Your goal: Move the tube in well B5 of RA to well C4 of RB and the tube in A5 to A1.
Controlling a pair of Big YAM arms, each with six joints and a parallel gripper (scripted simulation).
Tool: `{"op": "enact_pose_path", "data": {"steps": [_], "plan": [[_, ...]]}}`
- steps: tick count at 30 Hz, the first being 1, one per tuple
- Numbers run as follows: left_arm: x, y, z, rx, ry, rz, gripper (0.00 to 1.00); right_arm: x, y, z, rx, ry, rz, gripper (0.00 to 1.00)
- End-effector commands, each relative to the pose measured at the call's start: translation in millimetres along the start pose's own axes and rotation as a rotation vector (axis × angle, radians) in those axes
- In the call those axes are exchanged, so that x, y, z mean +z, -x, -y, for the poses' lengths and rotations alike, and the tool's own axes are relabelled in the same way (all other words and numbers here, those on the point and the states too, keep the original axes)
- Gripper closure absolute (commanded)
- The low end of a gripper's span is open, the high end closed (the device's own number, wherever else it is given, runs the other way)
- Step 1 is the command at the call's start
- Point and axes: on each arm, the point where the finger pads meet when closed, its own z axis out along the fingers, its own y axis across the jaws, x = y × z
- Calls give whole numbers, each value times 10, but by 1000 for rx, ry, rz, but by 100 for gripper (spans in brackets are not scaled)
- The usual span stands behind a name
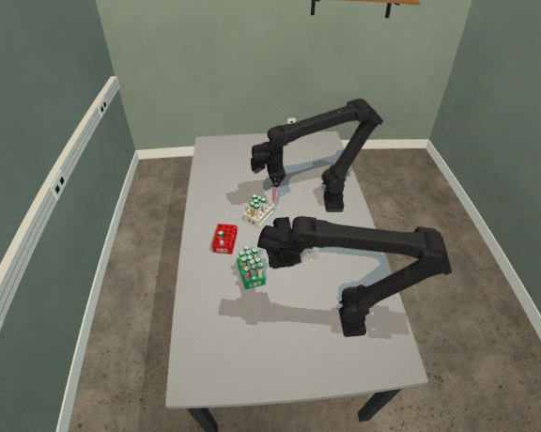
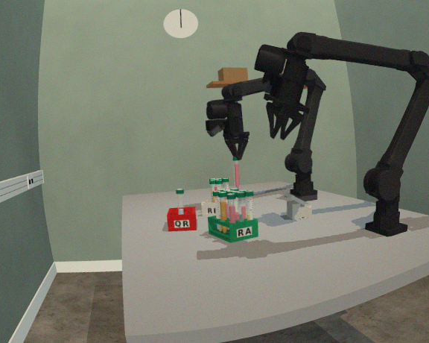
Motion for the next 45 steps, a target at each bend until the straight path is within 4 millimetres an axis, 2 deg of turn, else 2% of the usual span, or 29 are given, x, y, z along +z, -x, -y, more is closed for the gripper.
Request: {"op": "enact_pose_path", "data": {"steps": [1, 2, 5, 9, 11, 12, 13, 33, 36, 45], "plan": [[-122, 86, -88, 12, 32, 15, 70, -110, -22, -66, 7, 3, 24, 100], [-122, 86, -88, 12, 32, 15, 70, -332, 154, -95, 7, 9, 87, 100], [-122, 86, -88, 12, 32, 15, 70, -127, -55, -115, 7, 4, 28, 100], [-122, 86, -88, 12, 32, 15, 70, -94, -125, -160, 7, 3, 20, 100], [-122, 86, -88, 12, 32, 15, 70, -175, -83, -192, 7, 6, 41, 100], [-122, 86, -88, 12, 32, 15, 70, -330, 110, -237, 7, 15, 102, 100], [-122, 86, -88, 12, 32, 15, 70, -245, 162, -263, 7, 11, 76, 100], [-122, 86, -88, 12, 32, 15, 70, -214, 621, -675, 7, 16, 74, 100], [-122, 86, -88, 12, 32, 15, 70, -212, 625, -692, 7, 14, 65, 100], [-122, 86, -88, 12, 32, 15, 70, -208, 866, -899, 7, 18, 70, 100]]}}
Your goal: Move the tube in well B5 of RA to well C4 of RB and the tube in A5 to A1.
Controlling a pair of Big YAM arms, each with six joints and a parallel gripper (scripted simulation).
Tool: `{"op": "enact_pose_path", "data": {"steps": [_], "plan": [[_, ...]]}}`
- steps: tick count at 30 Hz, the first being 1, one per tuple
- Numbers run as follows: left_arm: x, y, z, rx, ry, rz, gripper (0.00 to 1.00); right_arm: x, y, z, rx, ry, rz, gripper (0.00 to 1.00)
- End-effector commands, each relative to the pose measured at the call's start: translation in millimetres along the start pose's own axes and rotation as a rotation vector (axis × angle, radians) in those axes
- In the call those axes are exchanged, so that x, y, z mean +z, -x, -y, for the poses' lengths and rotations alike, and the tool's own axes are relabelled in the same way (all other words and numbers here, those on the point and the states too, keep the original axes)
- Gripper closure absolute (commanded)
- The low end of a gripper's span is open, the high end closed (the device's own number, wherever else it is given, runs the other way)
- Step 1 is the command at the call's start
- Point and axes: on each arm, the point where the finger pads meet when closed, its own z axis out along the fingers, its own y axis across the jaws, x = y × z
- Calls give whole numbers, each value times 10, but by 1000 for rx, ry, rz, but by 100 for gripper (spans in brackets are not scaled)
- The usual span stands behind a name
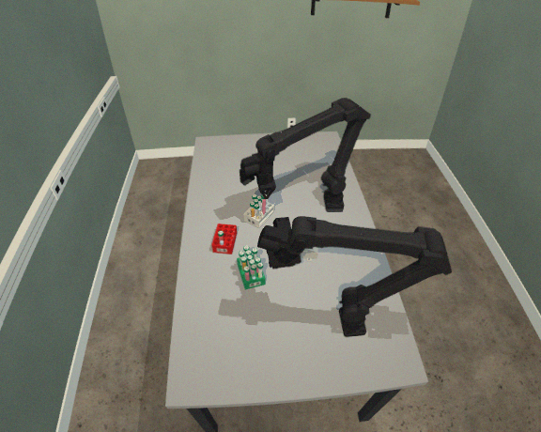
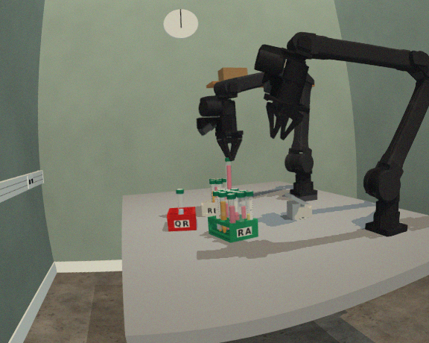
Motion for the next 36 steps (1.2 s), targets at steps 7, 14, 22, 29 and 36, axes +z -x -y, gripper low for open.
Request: {"op": "enact_pose_path", "data": {"steps": [7, 14, 22, 29, 36], "plan": [[-122, 86, -88, 12, 32, 15, 70, -154, 404, -286, 5, 15, 49, 100], [-122, 86, -88, 12, 32, 15, 70, -147, 547, -432, 5, 12, 35, 100], [-122, 86, -88, 12, 32, 15, 70, -140, 731, -604, 5, 11, 28, 100], [-122, 86, -88, 12, 32, 15, 70, -137, 856, -714, 5, 11, 28, 100], [-122, 86, -88, 12, 32, 15, 70, -133, 1030, -868, 5, 11, 28, 100]]}}
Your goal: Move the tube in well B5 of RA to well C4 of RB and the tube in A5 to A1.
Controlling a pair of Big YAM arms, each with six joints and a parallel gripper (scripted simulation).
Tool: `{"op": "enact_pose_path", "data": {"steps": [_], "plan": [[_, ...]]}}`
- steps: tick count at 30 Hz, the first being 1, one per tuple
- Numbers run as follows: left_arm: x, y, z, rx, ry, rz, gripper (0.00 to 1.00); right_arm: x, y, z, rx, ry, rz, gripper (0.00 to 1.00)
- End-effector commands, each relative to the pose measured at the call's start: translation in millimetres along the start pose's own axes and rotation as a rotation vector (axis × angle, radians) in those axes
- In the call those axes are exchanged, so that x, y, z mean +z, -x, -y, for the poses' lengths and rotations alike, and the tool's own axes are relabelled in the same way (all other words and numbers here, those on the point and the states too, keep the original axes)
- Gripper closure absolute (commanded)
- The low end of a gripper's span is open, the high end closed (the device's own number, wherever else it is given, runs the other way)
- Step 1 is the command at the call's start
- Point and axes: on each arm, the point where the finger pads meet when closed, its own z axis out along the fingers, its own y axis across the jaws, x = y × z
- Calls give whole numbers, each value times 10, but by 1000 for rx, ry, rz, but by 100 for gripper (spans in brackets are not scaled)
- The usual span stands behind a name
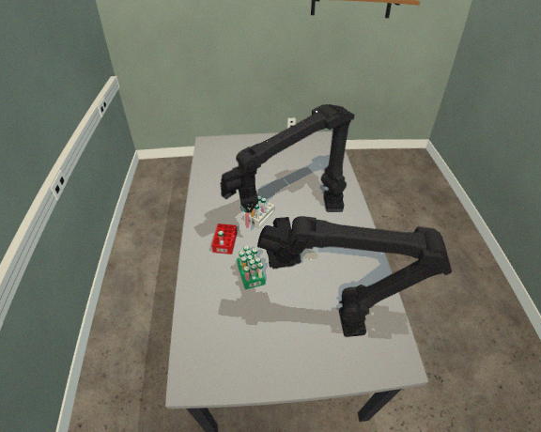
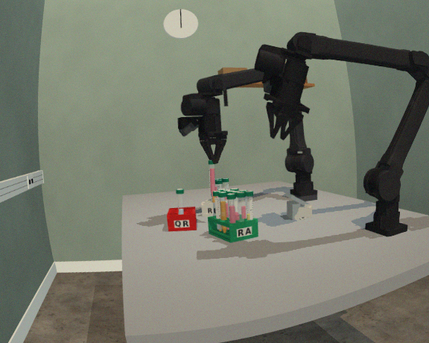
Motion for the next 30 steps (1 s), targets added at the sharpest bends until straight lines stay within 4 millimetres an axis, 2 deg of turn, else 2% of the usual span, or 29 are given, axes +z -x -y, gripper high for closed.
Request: {"op": "enact_pose_path", "data": {"steps": [1, 9, 20, 28, 30], "plan": [[-122, 86, -88, 12, 32, 15, 70, -135, 221, -208, 1, 10, 24, 100], [-122, 86, -88, 12, 32, 15, 70, -132, 346, -319, 1, 10, 24, 100], [-122, 86, -88, 12, 32, 15, 70, -133, 346, -320, -387, 6, 26, 100], [-122, 86, -88, 12, 32, 15, 70, -133, 345, -320, -511, 4, 26, 100], [-122, 86, -88, 12, 32, 15, 70, -132, 447, -179, -488, 3, 26, 100]]}}
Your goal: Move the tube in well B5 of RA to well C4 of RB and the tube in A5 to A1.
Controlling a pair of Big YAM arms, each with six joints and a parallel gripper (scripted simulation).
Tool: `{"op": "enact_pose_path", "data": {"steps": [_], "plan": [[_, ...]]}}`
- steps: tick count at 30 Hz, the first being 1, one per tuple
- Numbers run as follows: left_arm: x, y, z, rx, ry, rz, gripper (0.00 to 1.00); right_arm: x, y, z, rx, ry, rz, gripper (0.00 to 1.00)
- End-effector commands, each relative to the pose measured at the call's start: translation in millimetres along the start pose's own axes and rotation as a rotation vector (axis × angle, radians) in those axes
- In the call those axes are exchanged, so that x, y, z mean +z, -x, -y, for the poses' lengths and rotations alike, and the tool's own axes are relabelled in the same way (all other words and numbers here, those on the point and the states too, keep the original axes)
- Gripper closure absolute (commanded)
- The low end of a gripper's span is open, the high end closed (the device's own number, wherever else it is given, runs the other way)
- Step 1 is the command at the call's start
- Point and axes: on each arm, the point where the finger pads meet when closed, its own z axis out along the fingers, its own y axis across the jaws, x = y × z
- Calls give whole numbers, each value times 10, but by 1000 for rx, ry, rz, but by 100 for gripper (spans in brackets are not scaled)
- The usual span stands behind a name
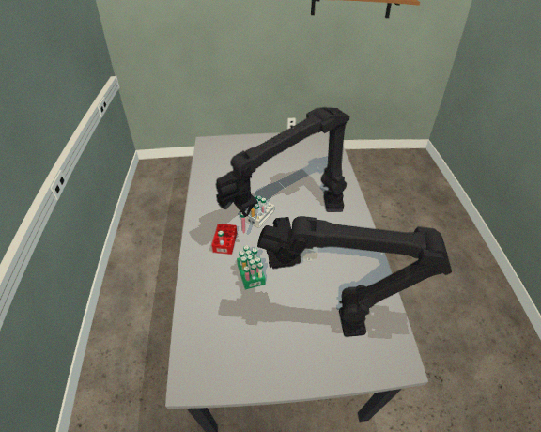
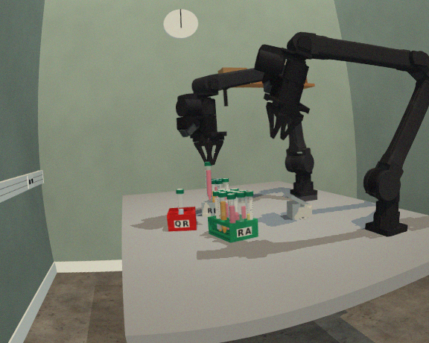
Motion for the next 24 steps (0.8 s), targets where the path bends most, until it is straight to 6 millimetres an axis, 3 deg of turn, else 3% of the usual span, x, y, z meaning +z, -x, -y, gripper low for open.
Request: {"op": "enact_pose_path", "data": {"steps": [1, 24], "plan": [[-122, 86, -88, 12, 32, 15, 70, -159, 236, 131, -54, -3, 33, 100], [-122, 86, -88, 12, 32, 15, 70, -142, 504, 424, -54, -4, 32, 100]]}}
